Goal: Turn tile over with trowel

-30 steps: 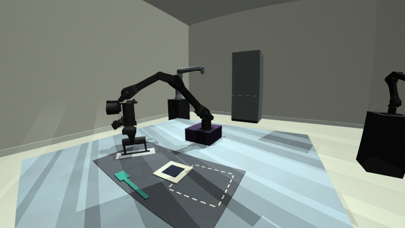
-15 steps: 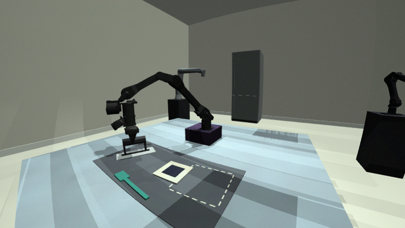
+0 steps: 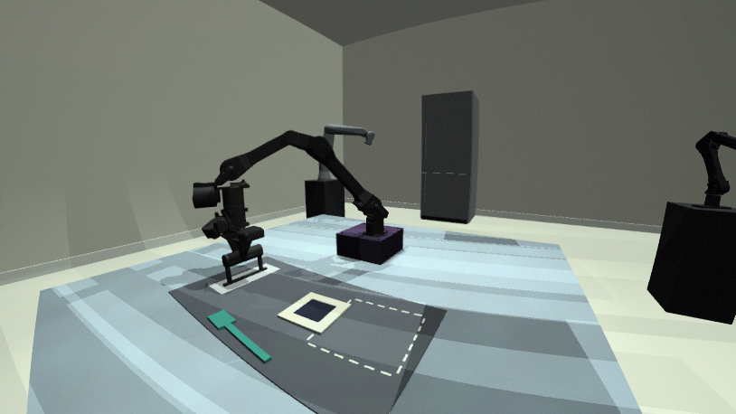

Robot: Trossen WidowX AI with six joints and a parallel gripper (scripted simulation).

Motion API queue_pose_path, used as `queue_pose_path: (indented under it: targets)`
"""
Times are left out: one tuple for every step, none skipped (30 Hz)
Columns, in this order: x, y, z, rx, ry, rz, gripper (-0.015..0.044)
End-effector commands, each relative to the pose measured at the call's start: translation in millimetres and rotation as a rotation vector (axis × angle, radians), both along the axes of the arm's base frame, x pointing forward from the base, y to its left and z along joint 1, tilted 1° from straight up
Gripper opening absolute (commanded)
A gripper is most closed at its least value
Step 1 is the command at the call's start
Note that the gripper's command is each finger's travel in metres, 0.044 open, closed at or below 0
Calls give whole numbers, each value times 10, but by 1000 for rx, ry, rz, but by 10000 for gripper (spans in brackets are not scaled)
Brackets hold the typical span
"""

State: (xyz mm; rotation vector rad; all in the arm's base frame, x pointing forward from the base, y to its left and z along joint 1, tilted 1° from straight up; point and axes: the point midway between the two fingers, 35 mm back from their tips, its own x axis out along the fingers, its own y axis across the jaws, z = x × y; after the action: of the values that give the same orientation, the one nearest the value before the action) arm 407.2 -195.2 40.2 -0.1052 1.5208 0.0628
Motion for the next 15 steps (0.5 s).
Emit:
queue_pose_path:
  targets:
    - [0,1,-2,-6,3,129,130]
    - [0,1,-2,-8,4,159,130]
    - [0,1,-2,-9,5,189,130]
    - [0,1,-2,-11,5,219,130]
    - [0,1,-2,-12,6,249,130]
    - [1,1,-2,-14,7,279,130]
    - [1,1,-2,-15,8,309,130]
    - [1,1,-2,-17,8,339,130]
    - [1,1,-2,-18,9,369,130]
    - [1,2,-3,-20,10,399,130]
    - [1,2,-3,-21,11,429,130]
    - [1,2,-3,-23,11,459,130]
    - [1,2,-3,-24,12,488,130]
    - [1,2,-3,-26,13,518,130]
    - [1,2,-3,-27,14,548,130]
